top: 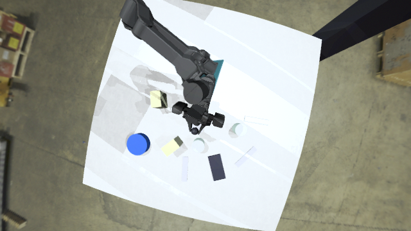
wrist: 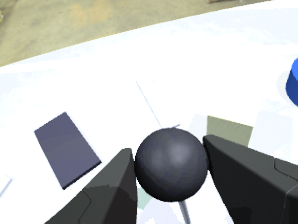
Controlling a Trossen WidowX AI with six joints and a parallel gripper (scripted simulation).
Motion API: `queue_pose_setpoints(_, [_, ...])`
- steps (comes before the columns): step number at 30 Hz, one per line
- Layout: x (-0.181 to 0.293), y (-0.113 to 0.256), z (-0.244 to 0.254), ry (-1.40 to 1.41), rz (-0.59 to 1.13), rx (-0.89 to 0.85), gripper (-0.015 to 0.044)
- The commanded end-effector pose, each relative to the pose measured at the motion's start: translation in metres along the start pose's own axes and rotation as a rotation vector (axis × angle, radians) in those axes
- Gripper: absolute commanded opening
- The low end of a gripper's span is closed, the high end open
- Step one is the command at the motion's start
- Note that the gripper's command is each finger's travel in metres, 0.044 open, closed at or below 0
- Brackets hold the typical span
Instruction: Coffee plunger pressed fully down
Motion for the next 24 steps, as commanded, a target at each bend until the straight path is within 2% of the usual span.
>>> queue_pose_setpoints(1, [0.025,-0.008,-0.002,0.065,0.061,0.011,0.0119])
queue_pose_setpoints(24, [0.031,-0.031,-0.002,0.069,0.049,0.019,0.0119])
Point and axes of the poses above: the point midway between the two fingers, 35 mm back from their tips, its own y axis back along the fingers, its own z axis across the jaws, x = y × z, the point moved 10 cm from there along y, back along the fingers, and after that the axes turned 3 degrees about -y, right-handed, at the moved point
